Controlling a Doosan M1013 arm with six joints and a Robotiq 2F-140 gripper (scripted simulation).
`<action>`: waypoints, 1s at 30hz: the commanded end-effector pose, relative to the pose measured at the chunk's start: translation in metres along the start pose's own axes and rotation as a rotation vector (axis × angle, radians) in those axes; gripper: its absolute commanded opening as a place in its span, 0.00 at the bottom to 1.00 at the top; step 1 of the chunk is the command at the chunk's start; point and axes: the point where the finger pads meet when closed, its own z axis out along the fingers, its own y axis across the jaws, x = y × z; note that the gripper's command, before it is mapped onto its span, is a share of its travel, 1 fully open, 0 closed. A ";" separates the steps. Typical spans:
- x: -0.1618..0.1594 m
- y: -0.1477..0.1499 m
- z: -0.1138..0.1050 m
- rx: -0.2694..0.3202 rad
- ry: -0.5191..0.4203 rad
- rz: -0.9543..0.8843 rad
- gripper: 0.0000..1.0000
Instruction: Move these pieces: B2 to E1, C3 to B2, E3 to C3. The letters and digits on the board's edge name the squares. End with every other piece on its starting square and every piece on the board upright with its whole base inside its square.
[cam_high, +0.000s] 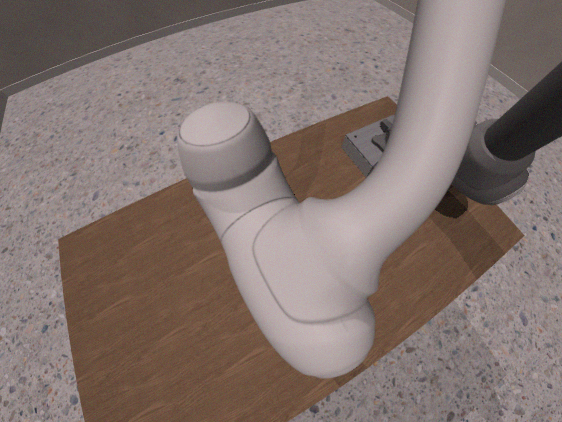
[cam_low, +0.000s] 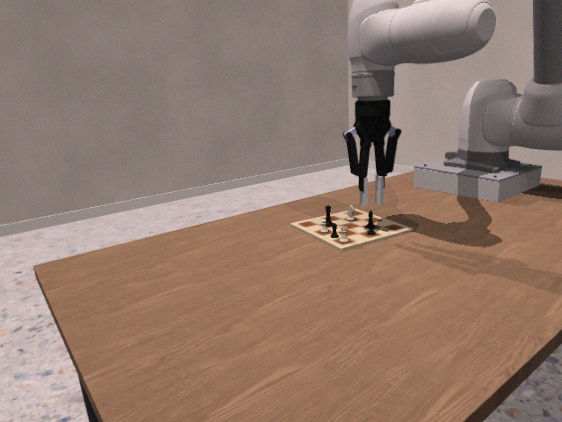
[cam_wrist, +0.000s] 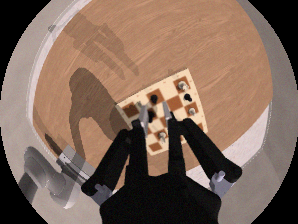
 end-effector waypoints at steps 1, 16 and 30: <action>0.000 0.000 0.005 0.000 0.000 0.000 0.20; 0.001 0.000 0.024 0.000 0.000 0.000 0.20; 0.001 0.000 0.032 0.000 0.000 0.000 0.20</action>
